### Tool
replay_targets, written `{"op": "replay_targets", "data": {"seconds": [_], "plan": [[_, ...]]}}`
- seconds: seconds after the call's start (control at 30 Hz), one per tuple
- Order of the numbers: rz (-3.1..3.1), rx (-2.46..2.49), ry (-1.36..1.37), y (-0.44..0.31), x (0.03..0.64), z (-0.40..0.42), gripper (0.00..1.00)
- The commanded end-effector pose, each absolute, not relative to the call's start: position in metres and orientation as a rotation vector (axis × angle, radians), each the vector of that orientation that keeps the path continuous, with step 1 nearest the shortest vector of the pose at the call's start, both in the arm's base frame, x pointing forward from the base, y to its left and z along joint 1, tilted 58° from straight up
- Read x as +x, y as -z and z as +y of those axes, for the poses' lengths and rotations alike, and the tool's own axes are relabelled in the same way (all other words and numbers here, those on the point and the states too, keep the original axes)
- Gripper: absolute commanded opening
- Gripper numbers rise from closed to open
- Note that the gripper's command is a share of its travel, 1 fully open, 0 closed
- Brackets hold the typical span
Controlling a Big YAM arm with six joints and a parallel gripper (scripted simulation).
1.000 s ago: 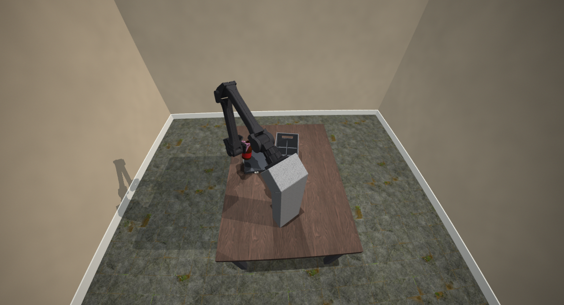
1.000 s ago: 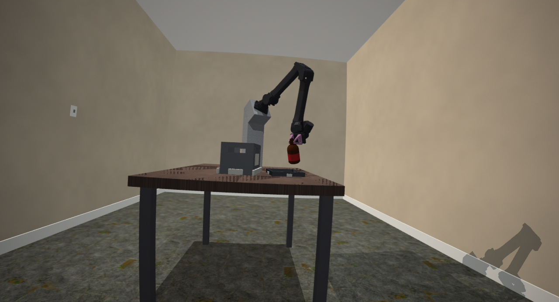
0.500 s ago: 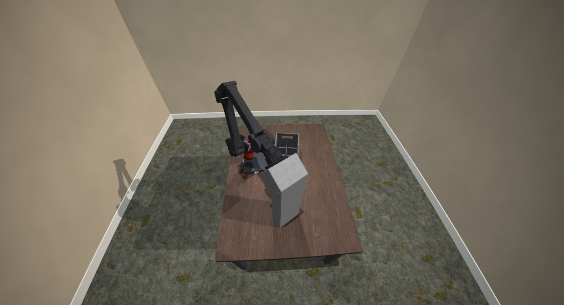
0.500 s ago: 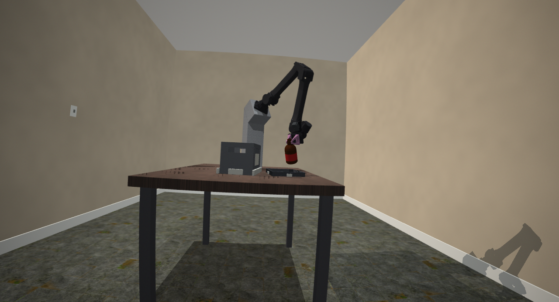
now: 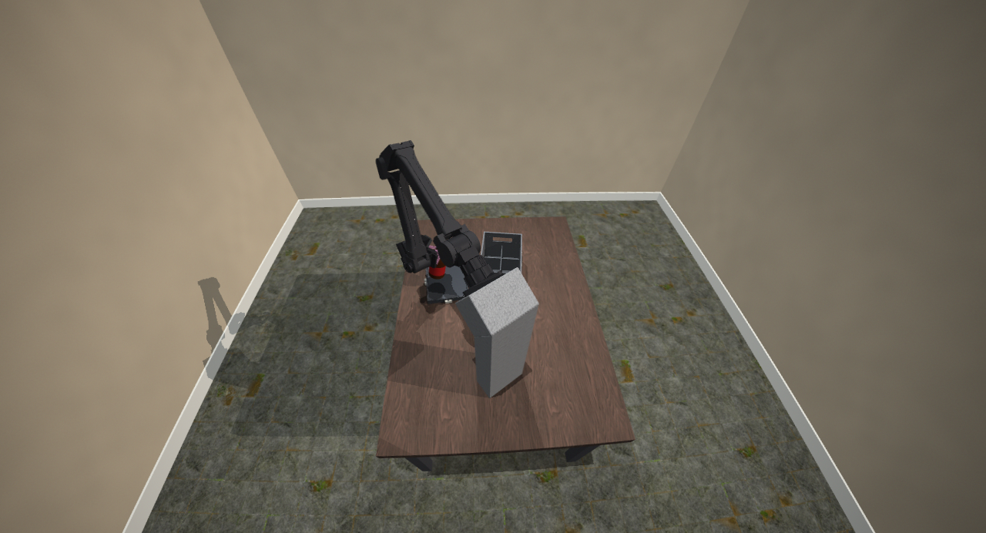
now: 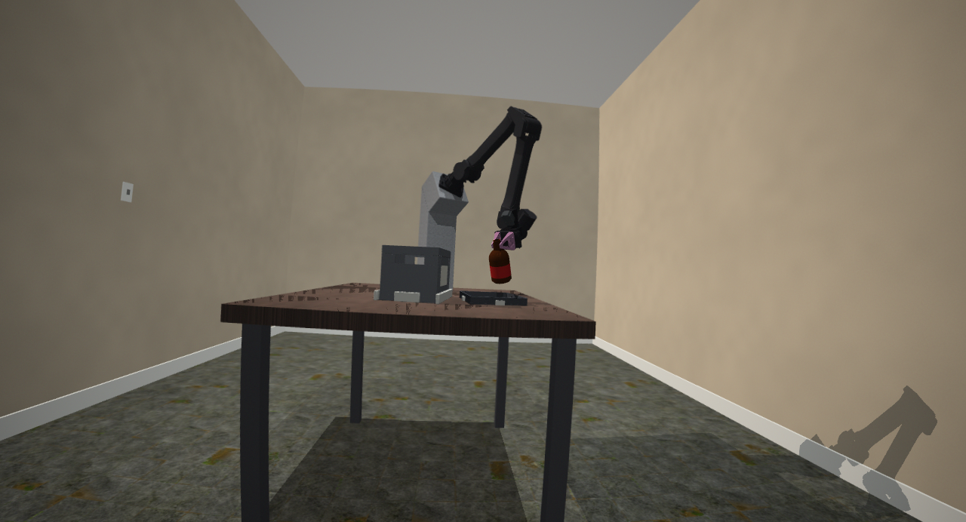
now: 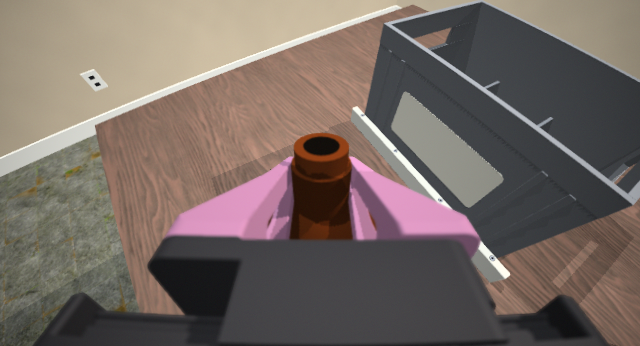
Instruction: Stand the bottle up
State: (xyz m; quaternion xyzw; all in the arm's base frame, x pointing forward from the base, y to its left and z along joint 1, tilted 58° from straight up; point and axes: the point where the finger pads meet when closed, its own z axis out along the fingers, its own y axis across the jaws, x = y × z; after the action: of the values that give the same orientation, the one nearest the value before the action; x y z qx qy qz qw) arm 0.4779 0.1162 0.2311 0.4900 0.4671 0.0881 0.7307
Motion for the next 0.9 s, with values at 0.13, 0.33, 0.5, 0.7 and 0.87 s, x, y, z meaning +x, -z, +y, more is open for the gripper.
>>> {"op": "replay_targets", "data": {"seconds": [0.13,0.33,0.5,0.7,0.87], "plan": [[1.005,1.100,-0.199,-0.2357,0.4706,0.1011,0.00],[1.008,1.098,-0.201,-0.2354,0.4702,0.1023,0.00],[1.004,1.100,-0.204,-0.2359,0.4701,0.1021,0.00],[1.004,1.100,-0.204,-0.2359,0.4701,0.1021,0.00],[1.004,1.100,-0.204,-0.2359,0.4701,0.1021,0.00]]}}
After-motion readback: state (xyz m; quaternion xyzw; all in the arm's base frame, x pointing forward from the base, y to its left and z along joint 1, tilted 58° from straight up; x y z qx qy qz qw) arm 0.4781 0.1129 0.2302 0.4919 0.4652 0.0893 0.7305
